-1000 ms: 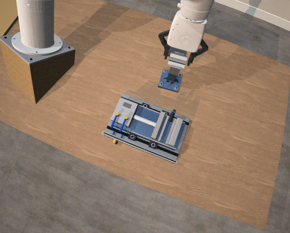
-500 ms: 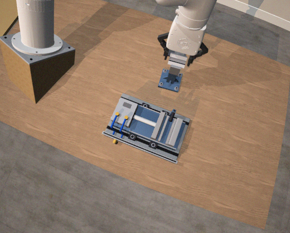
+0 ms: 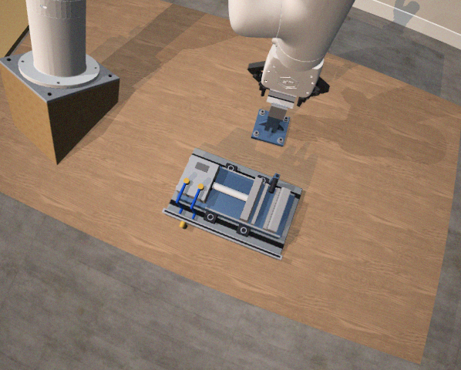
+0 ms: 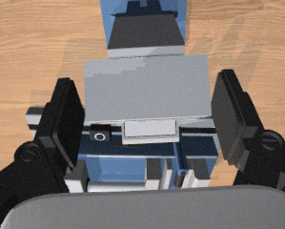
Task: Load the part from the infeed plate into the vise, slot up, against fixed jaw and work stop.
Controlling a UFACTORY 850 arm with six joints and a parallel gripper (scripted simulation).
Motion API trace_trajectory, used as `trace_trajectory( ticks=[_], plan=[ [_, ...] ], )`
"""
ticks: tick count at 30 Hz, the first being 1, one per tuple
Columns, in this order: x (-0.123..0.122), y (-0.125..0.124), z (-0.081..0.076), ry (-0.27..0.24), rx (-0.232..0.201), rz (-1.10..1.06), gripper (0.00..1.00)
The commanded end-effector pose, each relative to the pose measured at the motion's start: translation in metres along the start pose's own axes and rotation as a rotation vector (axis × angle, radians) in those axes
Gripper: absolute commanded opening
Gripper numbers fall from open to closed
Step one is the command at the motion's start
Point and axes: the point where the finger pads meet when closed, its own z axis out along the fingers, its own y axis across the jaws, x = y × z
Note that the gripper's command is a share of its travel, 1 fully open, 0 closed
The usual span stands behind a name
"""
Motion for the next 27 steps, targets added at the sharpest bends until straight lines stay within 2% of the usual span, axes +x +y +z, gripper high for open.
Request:
trace_trajectory(
  ticks=[1, 13, 15, 27],
  plan=[
    [-0.0006, 0.0004, -0.0002, 0.057, -0.001, -0.002, 0.89],
    [-0.0027, 0.0005, 0.0001, 0.251, -0.001, -0.002, 0.89],
    [-0.0027, 0.0005, 0.0001, 0.251, -0.001, -0.002, 0.89],
    [-0.0045, 0.0005, 0.0007, 0.409, -0.001, -0.002, 0.89]
  ],
)
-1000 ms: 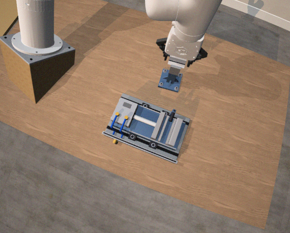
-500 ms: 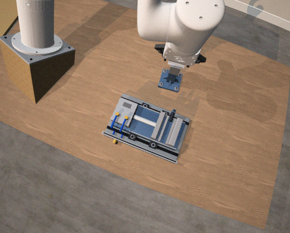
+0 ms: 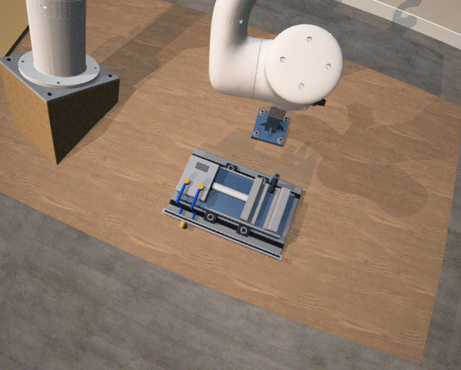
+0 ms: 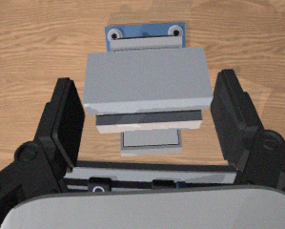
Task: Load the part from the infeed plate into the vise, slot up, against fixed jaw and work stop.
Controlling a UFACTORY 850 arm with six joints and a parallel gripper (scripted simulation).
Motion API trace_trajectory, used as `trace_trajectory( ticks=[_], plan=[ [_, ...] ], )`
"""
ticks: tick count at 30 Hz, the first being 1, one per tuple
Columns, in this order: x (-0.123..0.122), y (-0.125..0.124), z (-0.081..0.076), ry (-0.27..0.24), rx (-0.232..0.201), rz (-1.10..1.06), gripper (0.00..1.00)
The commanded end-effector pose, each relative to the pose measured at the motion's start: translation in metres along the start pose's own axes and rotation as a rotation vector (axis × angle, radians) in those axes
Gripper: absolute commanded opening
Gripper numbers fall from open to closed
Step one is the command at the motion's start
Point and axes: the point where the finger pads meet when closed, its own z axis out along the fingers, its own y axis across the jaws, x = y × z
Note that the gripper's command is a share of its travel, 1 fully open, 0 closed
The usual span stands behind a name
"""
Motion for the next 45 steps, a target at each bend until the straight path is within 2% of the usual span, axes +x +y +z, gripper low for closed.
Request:
trace_trajectory(
  ticks=[1, 20, 35, 45],
  plan=[
    [-0.0003, 0.0006, -0.0005, 0.045, 0.0, -0.001, 0.89],
    [-0.002, 0.0006, -0.0002, 0.195, 0.0, -0.001, 0.89],
    [-0.0027, 0.0007, -0.0001, 0.256, 0.0, -0.001, 0.89],
    [-0.0029, 0.0006, 0.0, 0.274, 0.0, -0.001, 0.89]
  ],
)
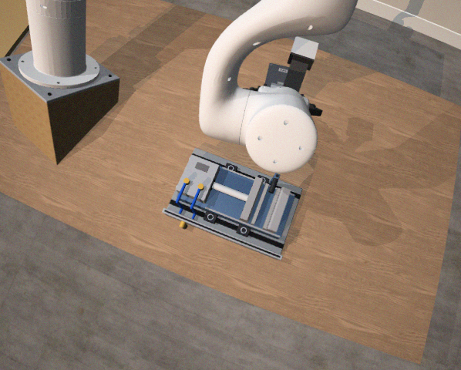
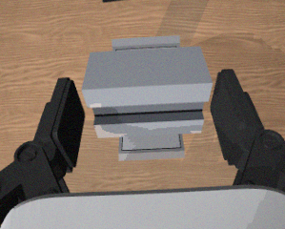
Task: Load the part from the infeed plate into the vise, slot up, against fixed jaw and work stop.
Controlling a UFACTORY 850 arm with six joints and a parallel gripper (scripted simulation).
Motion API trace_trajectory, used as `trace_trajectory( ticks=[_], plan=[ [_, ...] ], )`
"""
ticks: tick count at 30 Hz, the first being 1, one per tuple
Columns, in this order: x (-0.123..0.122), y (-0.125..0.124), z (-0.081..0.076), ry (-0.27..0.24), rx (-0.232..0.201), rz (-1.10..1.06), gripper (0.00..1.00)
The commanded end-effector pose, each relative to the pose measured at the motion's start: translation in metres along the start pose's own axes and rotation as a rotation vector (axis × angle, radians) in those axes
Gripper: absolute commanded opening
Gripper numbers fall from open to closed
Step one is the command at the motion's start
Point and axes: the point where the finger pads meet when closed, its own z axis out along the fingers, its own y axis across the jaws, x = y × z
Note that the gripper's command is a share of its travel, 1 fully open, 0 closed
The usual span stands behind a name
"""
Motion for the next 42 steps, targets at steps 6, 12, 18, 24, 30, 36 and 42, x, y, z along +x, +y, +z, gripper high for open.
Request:
trace_trajectory(
  ticks=[6, 12, 18, 24, 30, 36, 42],
  plan=[
    [0.0002, 0.0005, -0.0006, 0.01, -0.001, -0.001, 0.89],
    [0.0002, 0.0005, -0.0006, 0.012, -0.001, -0.001, 0.89],
    [0.0002, 0.0005, -0.0006, 0.012, -0.001, -0.001, 0.89],
    [0.0002, 0.0005, -0.0006, 0.012, -0.001, -0.001, 0.89],
    [0.0002, 0.0005, -0.0006, 0.012, -0.001, -0.001, 0.0],
    [0.0002, 0.0005, -0.0006, 0.012, -0.001, -0.001, 0.0],
    [0.0002, 0.0005, -0.0006, 0.012, -0.001, -0.001, 0.0]
  ],
)
